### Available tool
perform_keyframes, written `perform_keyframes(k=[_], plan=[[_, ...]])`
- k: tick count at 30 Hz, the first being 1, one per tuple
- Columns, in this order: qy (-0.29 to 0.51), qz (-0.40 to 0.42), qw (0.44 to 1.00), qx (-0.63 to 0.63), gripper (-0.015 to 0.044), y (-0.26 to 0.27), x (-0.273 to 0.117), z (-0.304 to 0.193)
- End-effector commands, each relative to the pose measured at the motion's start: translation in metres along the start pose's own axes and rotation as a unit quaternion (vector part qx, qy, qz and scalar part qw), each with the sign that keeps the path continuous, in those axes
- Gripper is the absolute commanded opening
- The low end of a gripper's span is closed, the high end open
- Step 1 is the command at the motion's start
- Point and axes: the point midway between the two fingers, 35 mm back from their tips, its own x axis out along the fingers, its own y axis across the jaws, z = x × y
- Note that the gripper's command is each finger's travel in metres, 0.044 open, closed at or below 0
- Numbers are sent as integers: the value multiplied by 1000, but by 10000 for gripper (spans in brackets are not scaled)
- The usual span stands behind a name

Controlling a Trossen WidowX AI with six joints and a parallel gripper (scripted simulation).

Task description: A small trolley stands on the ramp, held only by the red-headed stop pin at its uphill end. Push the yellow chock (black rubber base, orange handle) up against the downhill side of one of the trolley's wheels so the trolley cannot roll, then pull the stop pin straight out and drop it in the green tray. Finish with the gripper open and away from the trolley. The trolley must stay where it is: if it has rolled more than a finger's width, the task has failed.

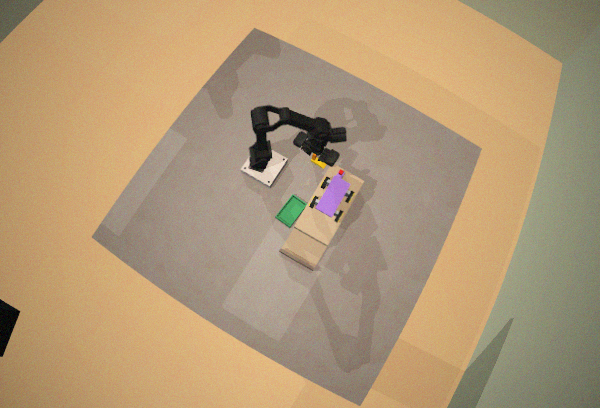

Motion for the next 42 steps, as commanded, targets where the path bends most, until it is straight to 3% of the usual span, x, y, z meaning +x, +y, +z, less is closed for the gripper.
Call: perform_keyframes(k=[1,5,12,42], plan=[[0,0,1000,0,164,0,0,0],[0,0,1000,0,59,0,0,0],[0,0,1000,0,0,0,-1,0],[-1,2,1000,-1,0,0,-106,-1]])
